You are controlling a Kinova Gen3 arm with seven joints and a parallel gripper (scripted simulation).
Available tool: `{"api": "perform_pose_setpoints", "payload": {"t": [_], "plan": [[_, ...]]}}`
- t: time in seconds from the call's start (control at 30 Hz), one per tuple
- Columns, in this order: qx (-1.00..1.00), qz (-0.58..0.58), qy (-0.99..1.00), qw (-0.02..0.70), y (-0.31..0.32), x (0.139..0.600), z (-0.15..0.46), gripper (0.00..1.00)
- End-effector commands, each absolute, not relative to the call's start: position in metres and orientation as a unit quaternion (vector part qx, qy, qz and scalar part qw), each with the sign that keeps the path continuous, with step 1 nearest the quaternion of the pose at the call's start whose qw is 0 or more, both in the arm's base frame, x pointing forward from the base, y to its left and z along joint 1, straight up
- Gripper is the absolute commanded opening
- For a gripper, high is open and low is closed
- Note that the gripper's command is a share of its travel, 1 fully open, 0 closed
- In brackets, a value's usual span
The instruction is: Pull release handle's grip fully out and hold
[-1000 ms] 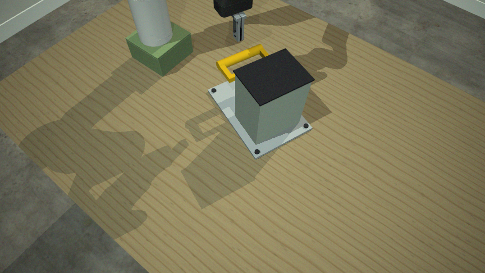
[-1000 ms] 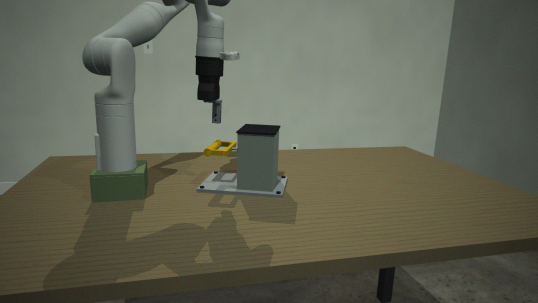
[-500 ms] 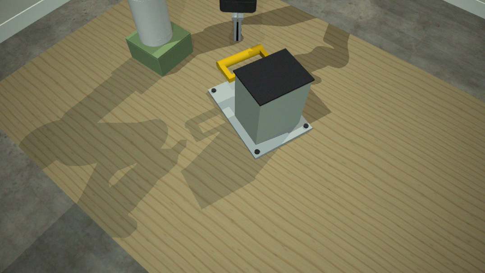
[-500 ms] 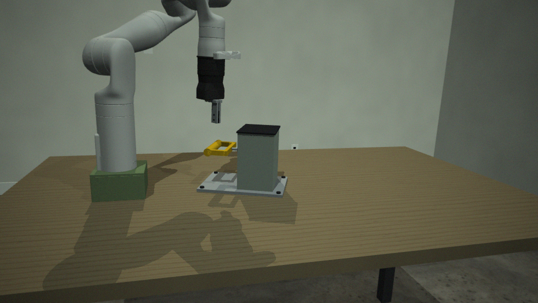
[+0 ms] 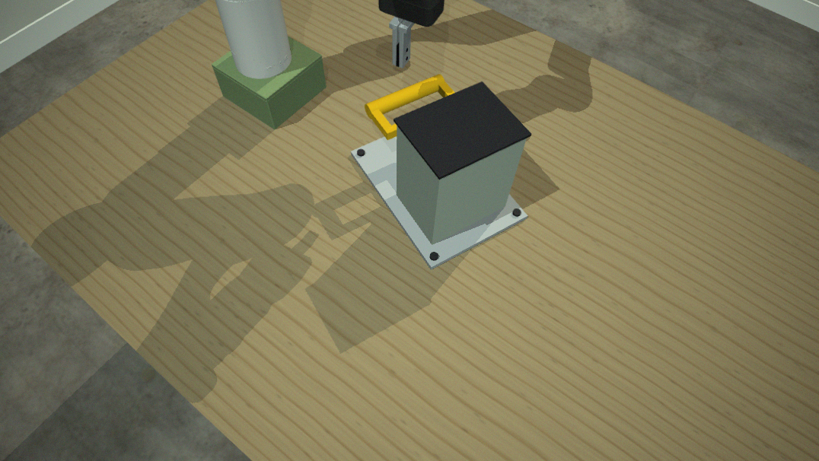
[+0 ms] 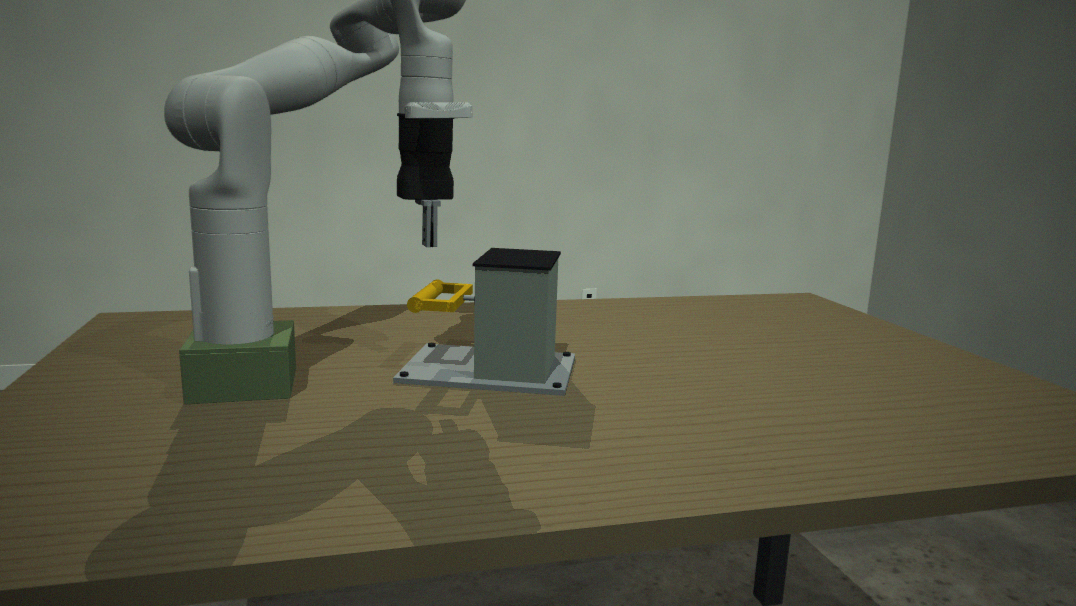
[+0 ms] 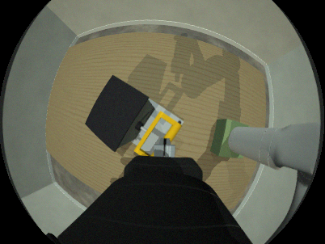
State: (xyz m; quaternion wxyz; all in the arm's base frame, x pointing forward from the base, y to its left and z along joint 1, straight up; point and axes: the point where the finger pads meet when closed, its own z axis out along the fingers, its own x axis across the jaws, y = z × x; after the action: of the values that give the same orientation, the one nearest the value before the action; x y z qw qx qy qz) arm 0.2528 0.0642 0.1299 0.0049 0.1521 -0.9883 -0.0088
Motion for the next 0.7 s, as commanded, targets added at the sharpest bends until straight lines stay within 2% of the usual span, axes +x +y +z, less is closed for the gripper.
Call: {"api": "perform_pose_setpoints", "payload": {"t": [0.0,0.67], "plan": [[0.104,-0.003,-0.995,0.003,0.065,0.255,0.129,0.0],[-0.069,-0.002,-0.998,-0.003,0.075,0.251,0.126,0.0]]}}
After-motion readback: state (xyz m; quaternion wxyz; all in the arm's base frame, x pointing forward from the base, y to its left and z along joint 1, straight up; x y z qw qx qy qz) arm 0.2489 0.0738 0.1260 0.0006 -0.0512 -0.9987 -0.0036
